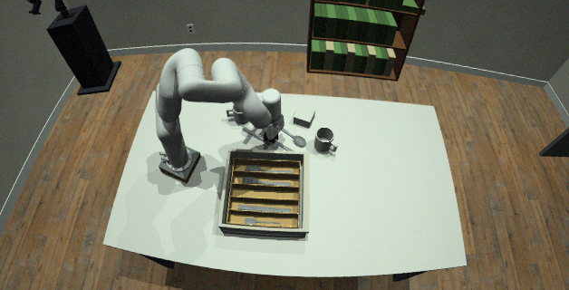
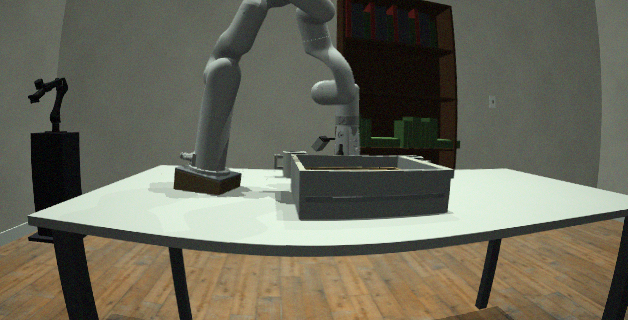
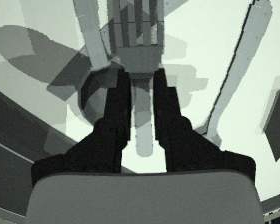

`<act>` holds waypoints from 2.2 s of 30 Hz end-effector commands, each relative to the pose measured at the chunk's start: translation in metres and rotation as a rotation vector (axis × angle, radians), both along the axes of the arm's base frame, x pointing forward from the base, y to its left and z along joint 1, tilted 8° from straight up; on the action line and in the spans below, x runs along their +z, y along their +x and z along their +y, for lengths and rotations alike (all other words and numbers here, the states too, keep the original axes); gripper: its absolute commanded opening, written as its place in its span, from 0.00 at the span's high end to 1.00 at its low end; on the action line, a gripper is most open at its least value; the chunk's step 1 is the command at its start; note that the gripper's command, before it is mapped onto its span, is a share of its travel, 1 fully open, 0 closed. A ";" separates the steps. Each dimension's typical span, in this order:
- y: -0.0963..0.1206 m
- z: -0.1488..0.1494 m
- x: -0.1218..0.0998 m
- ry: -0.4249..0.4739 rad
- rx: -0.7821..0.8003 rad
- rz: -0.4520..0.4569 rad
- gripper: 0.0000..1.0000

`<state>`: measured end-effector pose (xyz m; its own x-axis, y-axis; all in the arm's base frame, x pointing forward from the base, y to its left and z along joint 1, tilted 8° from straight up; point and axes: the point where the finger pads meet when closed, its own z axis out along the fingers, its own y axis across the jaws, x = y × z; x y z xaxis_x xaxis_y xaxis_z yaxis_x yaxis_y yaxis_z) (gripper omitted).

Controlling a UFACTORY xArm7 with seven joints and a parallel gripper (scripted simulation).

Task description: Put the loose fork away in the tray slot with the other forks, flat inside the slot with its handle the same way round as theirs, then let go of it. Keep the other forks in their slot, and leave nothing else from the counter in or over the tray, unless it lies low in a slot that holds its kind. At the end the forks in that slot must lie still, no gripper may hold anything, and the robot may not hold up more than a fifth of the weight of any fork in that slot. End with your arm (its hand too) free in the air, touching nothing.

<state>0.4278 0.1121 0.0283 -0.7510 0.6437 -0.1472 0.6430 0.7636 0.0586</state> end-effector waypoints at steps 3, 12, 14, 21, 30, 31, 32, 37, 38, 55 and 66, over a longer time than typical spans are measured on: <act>-0.005 -0.001 -0.009 -0.005 0.001 0.019 0.97; -0.005 -0.001 -0.009 -0.005 0.001 0.019 0.97; -0.005 -0.001 -0.009 -0.005 0.001 0.019 0.97; -0.005 0.000 -0.005 -0.005 0.001 0.019 0.97; -0.008 0.001 0.015 -0.005 0.001 0.019 0.97; -0.008 0.001 0.019 -0.005 0.001 0.019 0.97; -0.009 0.001 0.023 -0.005 0.001 0.019 0.97; -0.012 0.002 0.046 -0.005 0.001 0.019 0.97; -0.012 0.002 0.046 -0.005 0.001 0.019 0.97; -0.022 0.007 0.125 -0.005 0.001 0.019 0.97; -0.027 0.009 0.158 -0.005 0.001 0.019 0.97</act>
